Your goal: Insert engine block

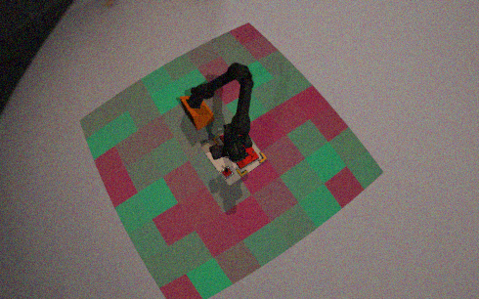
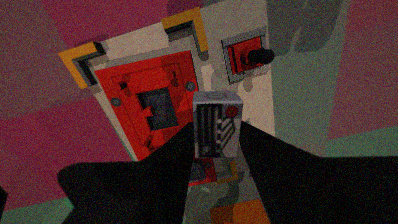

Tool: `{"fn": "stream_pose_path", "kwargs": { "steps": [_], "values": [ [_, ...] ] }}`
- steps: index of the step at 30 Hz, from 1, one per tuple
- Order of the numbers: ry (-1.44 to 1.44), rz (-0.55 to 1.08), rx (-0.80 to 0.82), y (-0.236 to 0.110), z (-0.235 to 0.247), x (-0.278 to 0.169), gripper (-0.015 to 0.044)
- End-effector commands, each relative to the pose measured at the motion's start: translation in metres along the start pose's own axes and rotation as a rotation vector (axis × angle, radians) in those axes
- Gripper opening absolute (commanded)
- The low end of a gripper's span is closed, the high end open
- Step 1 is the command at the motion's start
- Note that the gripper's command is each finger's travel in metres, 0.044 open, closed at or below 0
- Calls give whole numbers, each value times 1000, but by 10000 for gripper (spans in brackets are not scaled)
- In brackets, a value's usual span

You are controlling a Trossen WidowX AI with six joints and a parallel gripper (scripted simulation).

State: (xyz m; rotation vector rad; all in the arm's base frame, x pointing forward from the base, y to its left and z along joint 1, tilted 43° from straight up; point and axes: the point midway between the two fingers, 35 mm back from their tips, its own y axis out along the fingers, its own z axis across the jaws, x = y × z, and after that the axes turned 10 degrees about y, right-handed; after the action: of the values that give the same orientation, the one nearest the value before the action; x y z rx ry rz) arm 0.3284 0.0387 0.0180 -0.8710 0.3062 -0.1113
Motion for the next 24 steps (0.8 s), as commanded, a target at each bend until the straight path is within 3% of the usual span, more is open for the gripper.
{"fn": "stream_pose_path", "kwargs": {
  "steps": [1,19,24],
  "values": [
    [-28,7,11,5,11,-4,0],
    [-167,24,52,19,57,-21,0],
    [-169,24,52,19,59,-20,131]
  ]
}}
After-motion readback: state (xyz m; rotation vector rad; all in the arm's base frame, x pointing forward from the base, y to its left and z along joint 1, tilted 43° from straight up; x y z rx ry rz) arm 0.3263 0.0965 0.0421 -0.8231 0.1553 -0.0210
